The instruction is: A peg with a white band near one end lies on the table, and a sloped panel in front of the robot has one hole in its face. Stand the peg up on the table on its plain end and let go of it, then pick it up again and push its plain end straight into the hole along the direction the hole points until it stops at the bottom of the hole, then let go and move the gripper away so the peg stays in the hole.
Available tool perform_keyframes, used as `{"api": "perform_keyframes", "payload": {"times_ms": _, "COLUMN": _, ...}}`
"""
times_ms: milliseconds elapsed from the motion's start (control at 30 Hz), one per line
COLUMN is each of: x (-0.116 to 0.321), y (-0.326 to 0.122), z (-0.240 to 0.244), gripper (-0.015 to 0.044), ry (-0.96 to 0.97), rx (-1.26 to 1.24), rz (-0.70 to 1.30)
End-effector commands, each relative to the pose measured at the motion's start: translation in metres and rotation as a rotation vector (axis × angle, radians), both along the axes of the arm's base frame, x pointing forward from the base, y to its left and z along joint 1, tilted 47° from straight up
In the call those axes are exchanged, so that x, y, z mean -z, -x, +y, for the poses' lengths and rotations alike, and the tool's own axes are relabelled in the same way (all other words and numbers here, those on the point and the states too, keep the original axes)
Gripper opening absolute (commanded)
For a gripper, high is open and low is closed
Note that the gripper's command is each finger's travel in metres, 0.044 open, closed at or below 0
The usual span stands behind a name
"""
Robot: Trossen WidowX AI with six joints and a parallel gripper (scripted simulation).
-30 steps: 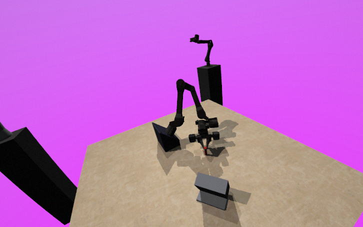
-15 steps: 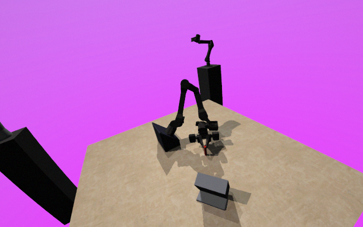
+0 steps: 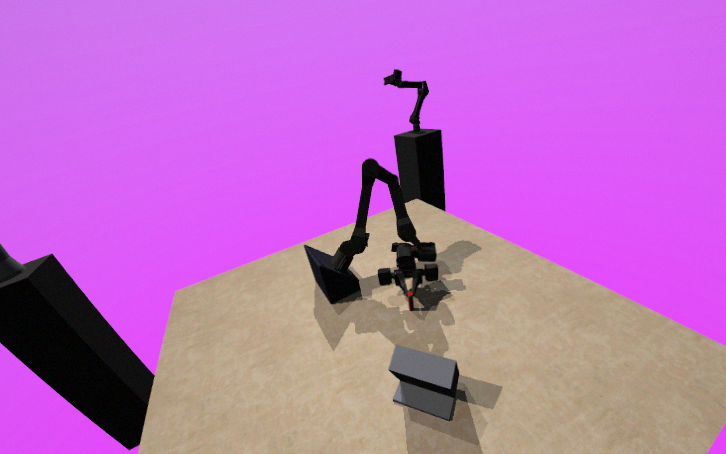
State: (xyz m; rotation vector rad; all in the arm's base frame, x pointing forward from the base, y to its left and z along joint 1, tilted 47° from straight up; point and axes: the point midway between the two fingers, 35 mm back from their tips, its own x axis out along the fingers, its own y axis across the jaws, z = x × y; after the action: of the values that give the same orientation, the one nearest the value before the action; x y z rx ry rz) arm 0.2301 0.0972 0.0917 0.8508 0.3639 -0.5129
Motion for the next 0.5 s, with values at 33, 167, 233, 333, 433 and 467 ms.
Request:
{"api": "perform_keyframes", "payload": {"times_ms": 33, "x": 0.0011, "y": -0.0001, "z": 0.0012, "gripper": 0.0049, "ry": 0.0, "rx": 0.0, "rz": 0.0}}
{"api": "perform_keyframes", "payload": {"times_ms": 167, "x": 0.0003, "y": 0.0011, "z": 0.0012, "gripper": 0.0049, "ry": 0.003, "rx": -0.001, "rz": 0.0}}
{"api": "perform_keyframes", "payload": {"times_ms": 233, "x": 0.0003, "y": 0.0013, "z": 0.0015, "gripper": 0.0049, "ry": 0.005, "rx": -0.001, "rz": 0.0}}
{"api": "perform_keyframes", "payload": {"times_ms": 333, "x": 0.0004, "y": 0.0019, "z": 0.0021, "gripper": 0.0049, "ry": 0.007, "rx": -0.001, "rz": -0.001}}
{"api": "perform_keyframes", "payload": {"times_ms": 433, "x": 0.0006, "y": 0.0024, "z": 0.0027, "gripper": 0.0049, "ry": 0.009, "rx": -0.001, "rz": -0.001}}
{"api": "perform_keyframes", "payload": {"times_ms": 467, "x": 0.0007, "y": 0.0026, "z": 0.0029, "gripper": 0.0049, "ry": 0.009, "rx": 0.0, "rz": -0.002}}
